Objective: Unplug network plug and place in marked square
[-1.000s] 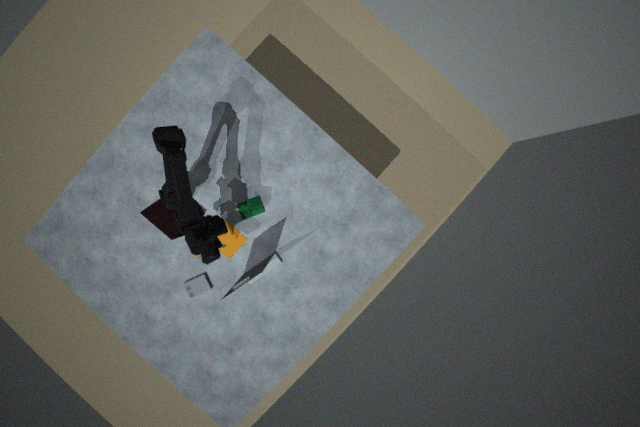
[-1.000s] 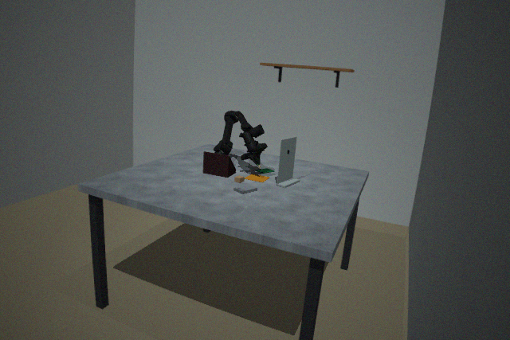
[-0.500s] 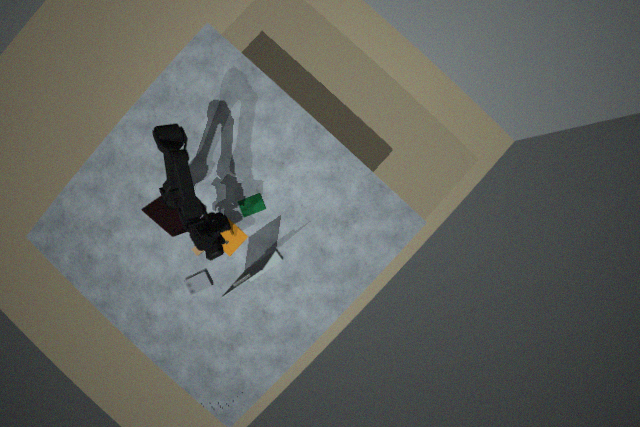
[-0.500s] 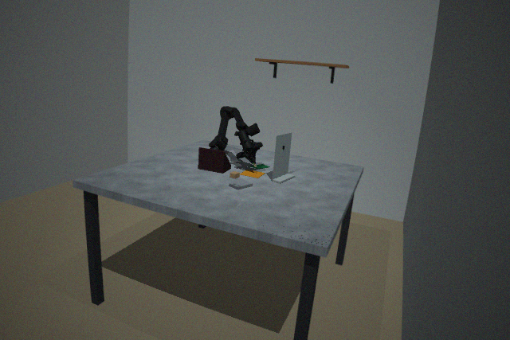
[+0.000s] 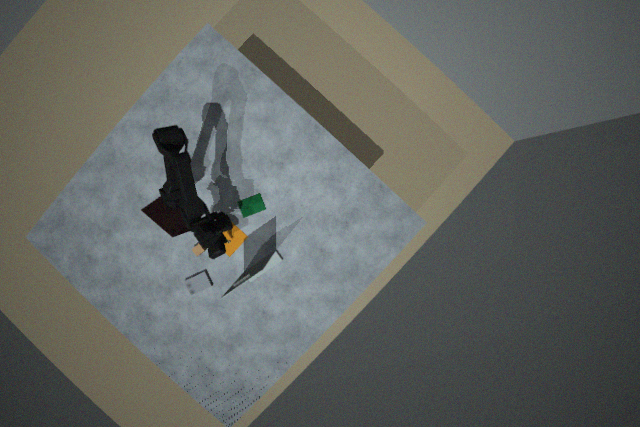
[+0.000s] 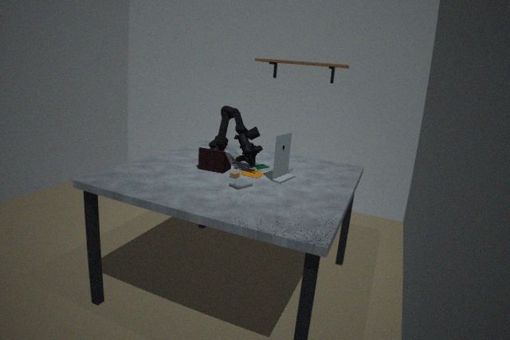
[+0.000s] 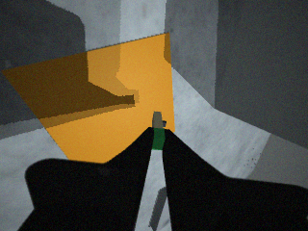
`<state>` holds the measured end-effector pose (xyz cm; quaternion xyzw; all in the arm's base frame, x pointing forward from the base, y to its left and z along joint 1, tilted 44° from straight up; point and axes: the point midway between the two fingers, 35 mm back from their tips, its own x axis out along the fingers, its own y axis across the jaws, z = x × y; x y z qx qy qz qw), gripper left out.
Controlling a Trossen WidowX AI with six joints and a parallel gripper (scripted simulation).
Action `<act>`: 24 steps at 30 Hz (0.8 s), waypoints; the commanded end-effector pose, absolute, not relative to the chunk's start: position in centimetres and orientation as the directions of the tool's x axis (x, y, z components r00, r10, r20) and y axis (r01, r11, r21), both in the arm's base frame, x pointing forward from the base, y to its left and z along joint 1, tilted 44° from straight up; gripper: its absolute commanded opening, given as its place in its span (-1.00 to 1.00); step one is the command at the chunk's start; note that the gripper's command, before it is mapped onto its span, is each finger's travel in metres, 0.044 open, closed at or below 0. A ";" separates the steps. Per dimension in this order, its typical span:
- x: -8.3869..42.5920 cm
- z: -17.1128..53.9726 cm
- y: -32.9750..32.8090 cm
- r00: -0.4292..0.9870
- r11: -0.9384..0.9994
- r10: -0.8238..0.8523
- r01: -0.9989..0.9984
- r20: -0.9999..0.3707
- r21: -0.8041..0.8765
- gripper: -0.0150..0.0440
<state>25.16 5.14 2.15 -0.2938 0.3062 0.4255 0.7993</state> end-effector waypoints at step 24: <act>24.6 0.5 7.0 0.450 0.471 0.499 -0.858 -0.740 -0.204 -0.49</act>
